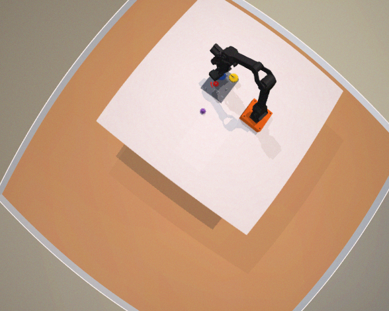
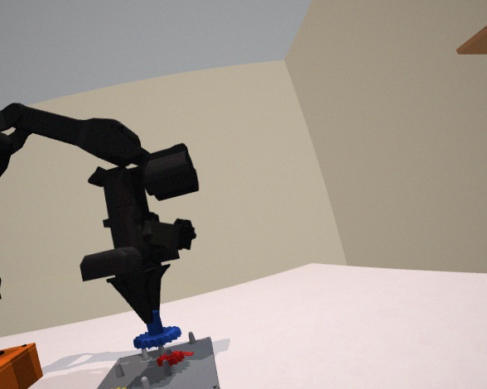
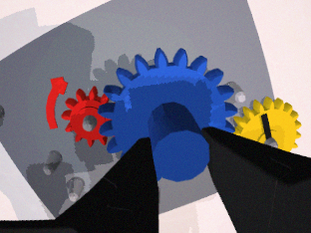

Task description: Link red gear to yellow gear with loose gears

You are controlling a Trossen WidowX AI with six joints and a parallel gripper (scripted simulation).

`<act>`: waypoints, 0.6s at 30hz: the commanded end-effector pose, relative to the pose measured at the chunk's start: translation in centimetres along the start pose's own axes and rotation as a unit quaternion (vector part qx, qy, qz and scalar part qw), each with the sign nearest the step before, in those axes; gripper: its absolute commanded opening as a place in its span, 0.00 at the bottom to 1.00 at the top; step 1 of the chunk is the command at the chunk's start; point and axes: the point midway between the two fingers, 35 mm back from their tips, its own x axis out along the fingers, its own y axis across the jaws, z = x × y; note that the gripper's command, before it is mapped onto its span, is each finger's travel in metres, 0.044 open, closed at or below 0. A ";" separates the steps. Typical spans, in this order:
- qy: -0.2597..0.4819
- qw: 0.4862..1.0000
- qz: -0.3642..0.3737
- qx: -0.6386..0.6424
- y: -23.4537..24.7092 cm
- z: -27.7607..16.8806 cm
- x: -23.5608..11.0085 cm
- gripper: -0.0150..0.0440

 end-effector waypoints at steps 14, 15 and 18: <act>-0.002 1.000 -0.002 -0.002 -0.1 0.1 -0.1 0.25; -0.002 1.000 -0.002 -0.002 -0.1 0.1 -0.1 0.25; -0.002 1.000 -0.002 -0.005 -0.1 0.2 0.0 0.25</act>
